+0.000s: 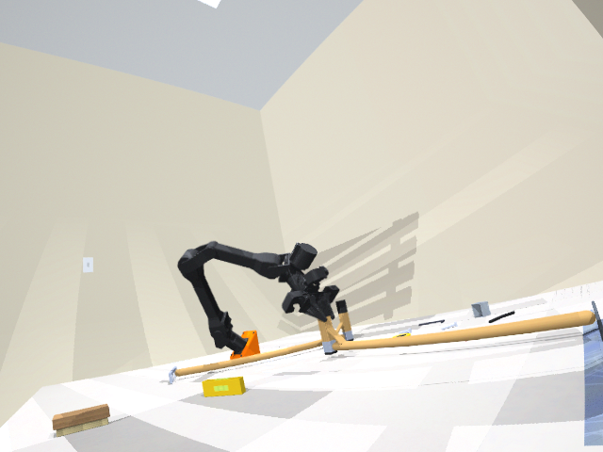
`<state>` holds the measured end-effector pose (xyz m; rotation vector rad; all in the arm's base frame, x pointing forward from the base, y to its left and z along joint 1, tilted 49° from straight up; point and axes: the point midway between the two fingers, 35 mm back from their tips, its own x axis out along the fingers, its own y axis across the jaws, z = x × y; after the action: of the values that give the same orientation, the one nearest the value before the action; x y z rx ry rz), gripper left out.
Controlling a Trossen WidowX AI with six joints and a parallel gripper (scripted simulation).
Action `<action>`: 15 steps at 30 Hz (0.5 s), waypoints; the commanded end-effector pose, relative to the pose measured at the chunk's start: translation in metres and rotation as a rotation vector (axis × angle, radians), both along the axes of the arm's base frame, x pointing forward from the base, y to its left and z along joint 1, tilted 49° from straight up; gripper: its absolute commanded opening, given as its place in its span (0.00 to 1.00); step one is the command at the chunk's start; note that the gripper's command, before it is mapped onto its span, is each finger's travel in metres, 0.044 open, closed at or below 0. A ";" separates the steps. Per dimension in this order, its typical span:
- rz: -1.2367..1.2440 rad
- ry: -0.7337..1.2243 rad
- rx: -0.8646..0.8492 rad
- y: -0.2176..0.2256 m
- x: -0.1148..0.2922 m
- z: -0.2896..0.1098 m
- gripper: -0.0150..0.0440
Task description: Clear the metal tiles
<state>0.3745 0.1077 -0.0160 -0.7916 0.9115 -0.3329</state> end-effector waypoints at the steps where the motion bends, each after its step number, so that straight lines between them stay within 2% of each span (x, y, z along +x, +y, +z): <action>1: 0.004 -0.012 0.004 0.002 -0.006 0.004 0.25; 15: 0.006 -0.014 0.002 -0.001 -0.023 0.005 0.25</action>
<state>0.3550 0.1047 -0.0153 -0.7951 0.9108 -0.3316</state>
